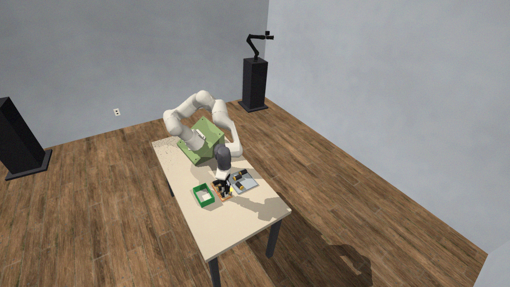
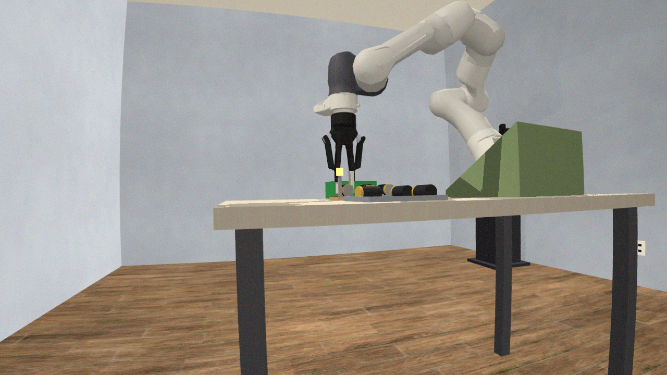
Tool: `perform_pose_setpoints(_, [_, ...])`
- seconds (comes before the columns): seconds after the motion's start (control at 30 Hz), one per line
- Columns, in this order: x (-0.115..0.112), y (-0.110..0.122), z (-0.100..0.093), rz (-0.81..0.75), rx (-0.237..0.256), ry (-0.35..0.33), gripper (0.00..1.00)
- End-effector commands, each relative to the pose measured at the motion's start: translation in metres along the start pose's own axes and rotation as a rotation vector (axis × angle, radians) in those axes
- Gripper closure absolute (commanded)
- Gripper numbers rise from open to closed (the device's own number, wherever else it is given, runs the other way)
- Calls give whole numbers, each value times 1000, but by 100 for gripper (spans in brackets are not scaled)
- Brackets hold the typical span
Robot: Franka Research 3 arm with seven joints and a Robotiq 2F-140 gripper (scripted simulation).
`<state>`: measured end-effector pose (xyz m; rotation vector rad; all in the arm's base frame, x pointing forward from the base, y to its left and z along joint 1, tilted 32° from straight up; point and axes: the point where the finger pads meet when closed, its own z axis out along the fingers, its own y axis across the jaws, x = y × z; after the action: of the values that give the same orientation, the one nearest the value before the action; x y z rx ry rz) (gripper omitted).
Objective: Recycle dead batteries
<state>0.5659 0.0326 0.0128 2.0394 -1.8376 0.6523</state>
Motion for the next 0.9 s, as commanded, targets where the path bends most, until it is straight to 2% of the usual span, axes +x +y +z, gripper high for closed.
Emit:
perform_pose_setpoints(0.0, [-1,-2,0,-6,4,-1,84])
perform_pose_setpoints(0.23, [-1,-2,-3,-6,4,-1,84])
perform_pose_setpoints(0.47, [-1,-1,-34,-6,4,-1,84])
perform_pose_setpoints(0.63, [-1,-1,-43,-6,4,-1,84])
perform_pose_setpoints(0.87, [-1,-1,-45,-6,4,-1,84])
